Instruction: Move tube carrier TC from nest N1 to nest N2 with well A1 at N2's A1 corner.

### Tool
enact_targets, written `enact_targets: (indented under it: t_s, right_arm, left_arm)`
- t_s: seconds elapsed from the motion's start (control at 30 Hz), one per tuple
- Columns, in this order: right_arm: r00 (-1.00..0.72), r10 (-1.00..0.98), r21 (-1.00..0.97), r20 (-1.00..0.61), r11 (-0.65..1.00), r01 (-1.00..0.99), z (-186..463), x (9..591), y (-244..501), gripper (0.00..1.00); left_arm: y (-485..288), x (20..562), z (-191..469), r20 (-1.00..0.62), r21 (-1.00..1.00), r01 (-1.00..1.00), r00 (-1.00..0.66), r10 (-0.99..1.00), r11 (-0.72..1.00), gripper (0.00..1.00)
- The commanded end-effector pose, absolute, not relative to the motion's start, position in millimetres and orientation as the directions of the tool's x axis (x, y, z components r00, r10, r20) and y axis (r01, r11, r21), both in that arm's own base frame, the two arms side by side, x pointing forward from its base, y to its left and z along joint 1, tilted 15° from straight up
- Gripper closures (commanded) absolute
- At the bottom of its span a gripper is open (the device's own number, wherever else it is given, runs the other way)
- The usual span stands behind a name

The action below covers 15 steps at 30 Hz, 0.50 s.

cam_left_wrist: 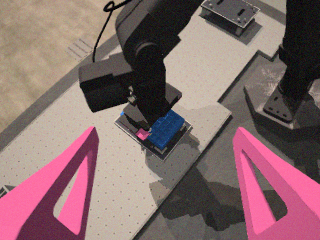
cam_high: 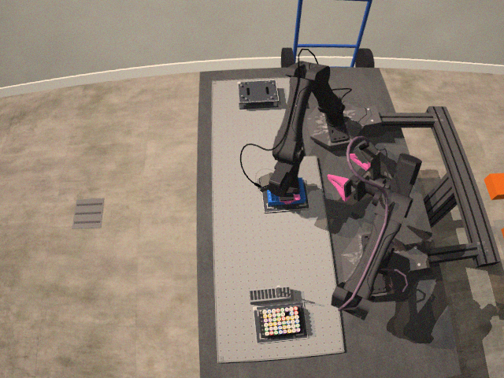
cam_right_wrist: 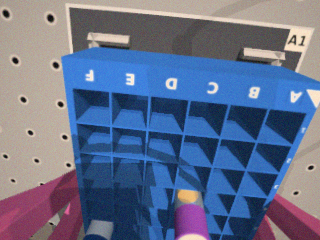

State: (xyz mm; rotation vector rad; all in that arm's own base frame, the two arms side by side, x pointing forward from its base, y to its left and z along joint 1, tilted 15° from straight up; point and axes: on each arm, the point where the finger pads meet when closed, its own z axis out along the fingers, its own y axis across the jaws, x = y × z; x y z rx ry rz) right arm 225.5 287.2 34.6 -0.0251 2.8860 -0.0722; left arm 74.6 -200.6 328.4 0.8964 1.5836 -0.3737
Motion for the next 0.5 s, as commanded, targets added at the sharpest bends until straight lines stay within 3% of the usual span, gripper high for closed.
enact_targets:
  t_s: [0.0, 0.23, 0.47]
  right_arm:
    - [-0.961, -0.02, -0.03, -0.275, 0.999, -0.012, 72, 219, 293, 0.16]
    - [-0.961, -0.02, -0.029, -0.275, 1.0, -0.012, 131, 202, 294, 0.16]
    - [-0.962, -0.038, -0.022, -0.271, 0.999, -0.033, 133, 202, 292, 0.16]
  left_arm:
    - [-200, 74, 337, -0.949, 0.23, 0.717, 0.016, 0.315, 0.658, 0.0]
    - [-200, 74, 337, -0.949, 0.23, 0.717, 0.016, 0.315, 0.658, 0.0]
    - [-205, 71, 340, -0.952, 0.221, 0.728, 0.016, 0.306, 0.649, 0.0]
